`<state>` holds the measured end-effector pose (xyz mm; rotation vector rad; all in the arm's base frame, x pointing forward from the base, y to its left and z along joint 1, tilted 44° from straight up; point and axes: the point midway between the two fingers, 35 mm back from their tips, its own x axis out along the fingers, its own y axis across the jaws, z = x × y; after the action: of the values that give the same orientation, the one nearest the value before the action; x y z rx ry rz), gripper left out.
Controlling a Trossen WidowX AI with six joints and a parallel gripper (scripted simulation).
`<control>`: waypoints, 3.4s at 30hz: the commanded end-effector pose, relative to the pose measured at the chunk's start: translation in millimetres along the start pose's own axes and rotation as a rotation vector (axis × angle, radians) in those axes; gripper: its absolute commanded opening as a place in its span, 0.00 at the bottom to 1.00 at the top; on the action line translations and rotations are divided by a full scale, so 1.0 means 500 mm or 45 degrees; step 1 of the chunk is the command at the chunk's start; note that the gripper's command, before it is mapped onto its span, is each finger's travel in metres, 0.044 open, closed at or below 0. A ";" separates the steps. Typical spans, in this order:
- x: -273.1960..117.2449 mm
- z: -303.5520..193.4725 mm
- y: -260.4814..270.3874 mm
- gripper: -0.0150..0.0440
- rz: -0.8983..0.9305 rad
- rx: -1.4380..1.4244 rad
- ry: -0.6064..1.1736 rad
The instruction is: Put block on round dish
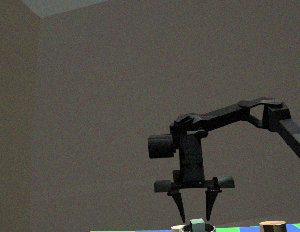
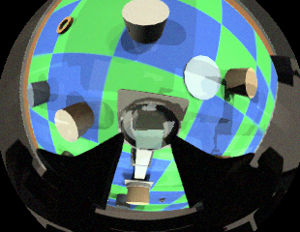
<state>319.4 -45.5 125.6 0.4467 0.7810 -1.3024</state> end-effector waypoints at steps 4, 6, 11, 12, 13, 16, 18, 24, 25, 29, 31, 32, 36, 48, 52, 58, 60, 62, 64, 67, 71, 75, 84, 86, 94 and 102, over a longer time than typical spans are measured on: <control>0.028 0.000 -0.004 0.69 -0.008 -0.005 -0.005; 0.034 0.001 -0.004 0.69 -0.008 -0.005 -0.006; 0.039 0.001 -0.005 0.61 -0.008 -0.005 -0.006; 0.039 0.001 -0.005 0.56 -0.008 -0.005 -0.006; 0.039 0.001 -0.005 0.52 -0.008 -0.005 -0.006; 0.039 0.001 -0.005 0.48 -0.008 -0.005 -0.006; 0.039 0.001 -0.005 0.46 -0.008 -0.005 -0.006; 0.032 0.001 -0.003 0.29 -0.008 -0.005 -0.005; 0.024 0.000 -0.002 0.25 -0.007 -0.005 -0.004; -0.015 0.000 0.003 0.25 -0.006 -0.006 0.000; -0.035 -0.001 0.004 0.25 -0.006 -0.006 0.002; -0.045 -0.001 0.005 0.25 -0.006 -0.006 0.002; -0.085 -0.001 0.004 0.25 -0.007 -0.007 0.003; -0.145 0.005 -0.007 0.25 -0.009 -0.007 0.003; -0.113 0.040 -0.032 0.25 -0.007 -0.008 0.022; -0.065 0.088 -0.079 0.25 -0.002 -0.007 0.037; -0.049 0.103 -0.097 0.25 0.000 -0.007 0.038; -0.035 0.116 -0.115 0.25 0.001 -0.006 0.036; -0.020 0.129 -0.134 0.25 0.001 -0.006 0.033; 0.000 0.145 -0.163 0.25 0.003 -0.003 0.026; 0.026 0.163 -0.204 0.25 0.003 0.002 0.011; 0.046 0.176 -0.240 0.25 -0.011 -0.007 -0.013; 0.070 0.177 -0.241 0.25 -0.012 -0.007 -0.014; 0.087 0.178 -0.241 0.25 -0.012 -0.007 -0.014; 0.129 0.178 -0.243 0.25 -0.013 -0.007 -0.018; 0.139 0.179 -0.243 0.25 -0.013 -0.007 -0.018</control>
<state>230.8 -181.2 155.4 0.4305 0.7676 -1.3130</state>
